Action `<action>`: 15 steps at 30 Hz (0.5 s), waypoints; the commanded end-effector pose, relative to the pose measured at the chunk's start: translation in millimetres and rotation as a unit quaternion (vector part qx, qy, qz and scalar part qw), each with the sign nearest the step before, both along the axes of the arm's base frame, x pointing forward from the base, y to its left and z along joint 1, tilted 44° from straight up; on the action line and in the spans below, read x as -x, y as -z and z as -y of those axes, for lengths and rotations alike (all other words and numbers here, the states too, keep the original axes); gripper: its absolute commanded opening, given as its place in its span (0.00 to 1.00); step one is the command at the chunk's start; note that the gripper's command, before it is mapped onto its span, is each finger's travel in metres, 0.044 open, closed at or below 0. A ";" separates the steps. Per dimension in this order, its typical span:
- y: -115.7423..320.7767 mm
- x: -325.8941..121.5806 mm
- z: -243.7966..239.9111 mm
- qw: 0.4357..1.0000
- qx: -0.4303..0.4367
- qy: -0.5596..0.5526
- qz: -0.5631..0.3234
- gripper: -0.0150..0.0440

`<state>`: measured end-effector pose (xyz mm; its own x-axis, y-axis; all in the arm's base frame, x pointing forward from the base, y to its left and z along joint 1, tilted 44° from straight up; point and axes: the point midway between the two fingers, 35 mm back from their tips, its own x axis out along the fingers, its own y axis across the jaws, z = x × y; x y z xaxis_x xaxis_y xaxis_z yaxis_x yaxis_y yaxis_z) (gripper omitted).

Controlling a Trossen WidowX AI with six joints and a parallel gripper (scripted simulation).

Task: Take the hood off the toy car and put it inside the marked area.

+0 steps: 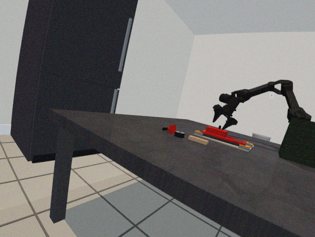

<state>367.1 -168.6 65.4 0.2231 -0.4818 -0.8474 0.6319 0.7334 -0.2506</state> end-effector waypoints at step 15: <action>95.8 1.2 -169.4 0.952 0.067 -0.148 -0.261 1.00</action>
<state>373.0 -22.5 -17.0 -0.0321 -0.5245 -0.8508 0.2472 0.8206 -0.5152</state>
